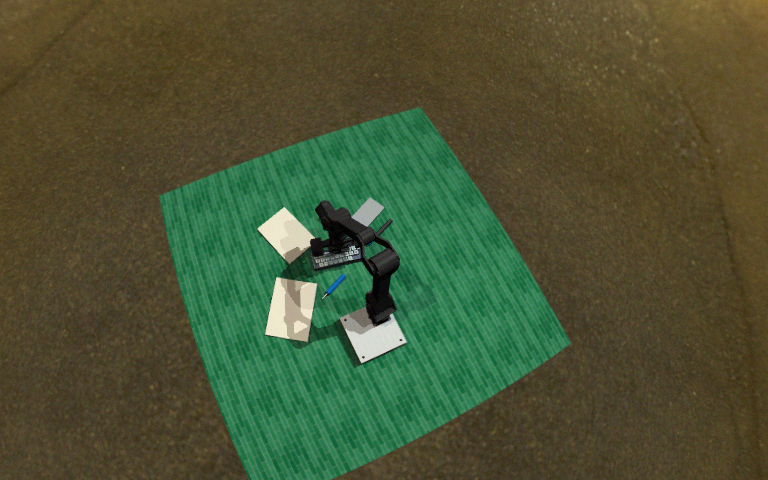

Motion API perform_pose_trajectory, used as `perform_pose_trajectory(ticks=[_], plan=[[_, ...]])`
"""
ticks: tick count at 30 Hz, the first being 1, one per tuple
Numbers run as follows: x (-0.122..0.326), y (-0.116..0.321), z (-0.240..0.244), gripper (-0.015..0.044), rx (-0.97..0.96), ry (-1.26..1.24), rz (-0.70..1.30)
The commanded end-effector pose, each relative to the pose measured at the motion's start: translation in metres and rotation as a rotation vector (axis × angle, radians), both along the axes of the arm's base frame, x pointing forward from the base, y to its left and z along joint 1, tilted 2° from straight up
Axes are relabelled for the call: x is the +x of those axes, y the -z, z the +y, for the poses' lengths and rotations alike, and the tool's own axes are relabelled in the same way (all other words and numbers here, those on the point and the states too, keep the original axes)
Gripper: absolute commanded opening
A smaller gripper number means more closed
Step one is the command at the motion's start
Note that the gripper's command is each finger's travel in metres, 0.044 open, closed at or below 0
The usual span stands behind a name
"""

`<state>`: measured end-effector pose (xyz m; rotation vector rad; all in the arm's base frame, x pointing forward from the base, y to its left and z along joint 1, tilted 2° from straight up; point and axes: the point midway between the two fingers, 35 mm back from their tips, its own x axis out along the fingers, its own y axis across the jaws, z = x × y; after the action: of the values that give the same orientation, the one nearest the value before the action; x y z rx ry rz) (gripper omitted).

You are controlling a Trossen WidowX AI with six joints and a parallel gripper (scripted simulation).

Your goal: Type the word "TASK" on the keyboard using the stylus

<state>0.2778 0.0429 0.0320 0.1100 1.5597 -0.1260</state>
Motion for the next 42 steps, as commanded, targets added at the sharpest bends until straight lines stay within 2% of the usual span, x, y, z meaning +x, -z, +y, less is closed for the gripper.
perform_pose_trajectory(ticks=[1, 5, 11, 21, 26, 38, 42], plan=[[-0.003, 0.001, -0.001, 0.0, -0.001, -0.009, 0.004], [-0.003, 0.001, -0.003, 0.0, -0.001, -0.009, 0.004], [-0.011, 0.0, -0.062, 0.0, -0.007, -0.009, 0.005], [-0.012, 0.0, -0.064, 0.0, -0.007, -0.009, 0.005], [-0.036, 0.001, -0.036, 0.0, -0.004, -0.009, 0.007], [-0.037, 0.001, -0.032, 0.0, -0.004, -0.009, 0.007], [-0.029, 0.001, 0.008, 0.0, 0.001, -0.009, 0.006]])
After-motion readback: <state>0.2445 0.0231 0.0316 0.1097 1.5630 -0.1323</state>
